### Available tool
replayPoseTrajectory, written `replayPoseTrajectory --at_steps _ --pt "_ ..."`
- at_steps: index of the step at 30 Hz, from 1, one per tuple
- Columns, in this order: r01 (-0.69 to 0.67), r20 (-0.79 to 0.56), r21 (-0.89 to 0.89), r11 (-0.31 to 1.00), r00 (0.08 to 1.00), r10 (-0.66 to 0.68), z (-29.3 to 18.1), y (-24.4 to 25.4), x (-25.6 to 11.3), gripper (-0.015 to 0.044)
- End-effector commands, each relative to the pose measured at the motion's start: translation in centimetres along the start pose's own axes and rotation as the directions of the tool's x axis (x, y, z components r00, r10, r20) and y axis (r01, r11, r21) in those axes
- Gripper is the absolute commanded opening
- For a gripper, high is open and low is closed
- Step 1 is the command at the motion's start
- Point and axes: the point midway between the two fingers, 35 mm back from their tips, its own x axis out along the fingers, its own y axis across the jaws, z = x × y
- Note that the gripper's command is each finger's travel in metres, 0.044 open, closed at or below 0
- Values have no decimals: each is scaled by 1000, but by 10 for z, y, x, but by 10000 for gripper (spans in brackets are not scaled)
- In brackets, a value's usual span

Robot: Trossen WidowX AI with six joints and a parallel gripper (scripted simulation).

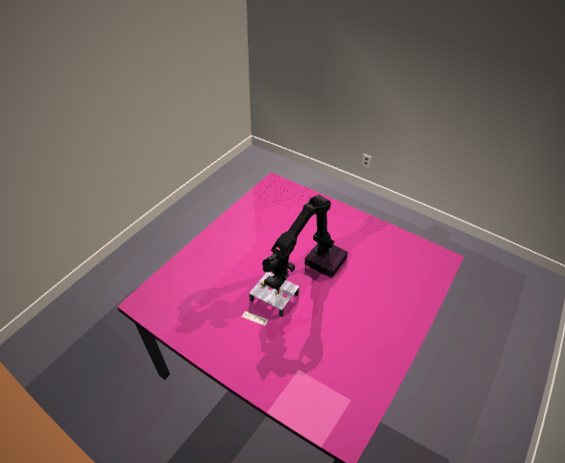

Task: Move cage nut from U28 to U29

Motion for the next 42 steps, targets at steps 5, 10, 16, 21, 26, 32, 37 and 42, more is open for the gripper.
replayPoseTrajectory --at_steps 5,10,16,21,26,32,37,42 --pt "3 3 5 1000 1000 -3 0 0 -1 38" --pt "9 3 5 1000 1000 -9 0 1 -1 38" --pt "10 3 5 1000 1000 -10 0 1 -1 38" --pt "13 3 5 1000 1000 -13 0 1 -2 38" --pt "17 3 5 1000 1000 -17 0 1 -2 38" --pt "19 3 5 1000 1000 -19 0 1 -3 38" --pt "19 2 5 1000 1000 -19 0 2 -4 38" --pt "19 2 5 1000 1000 -19 0 2 -4 38"
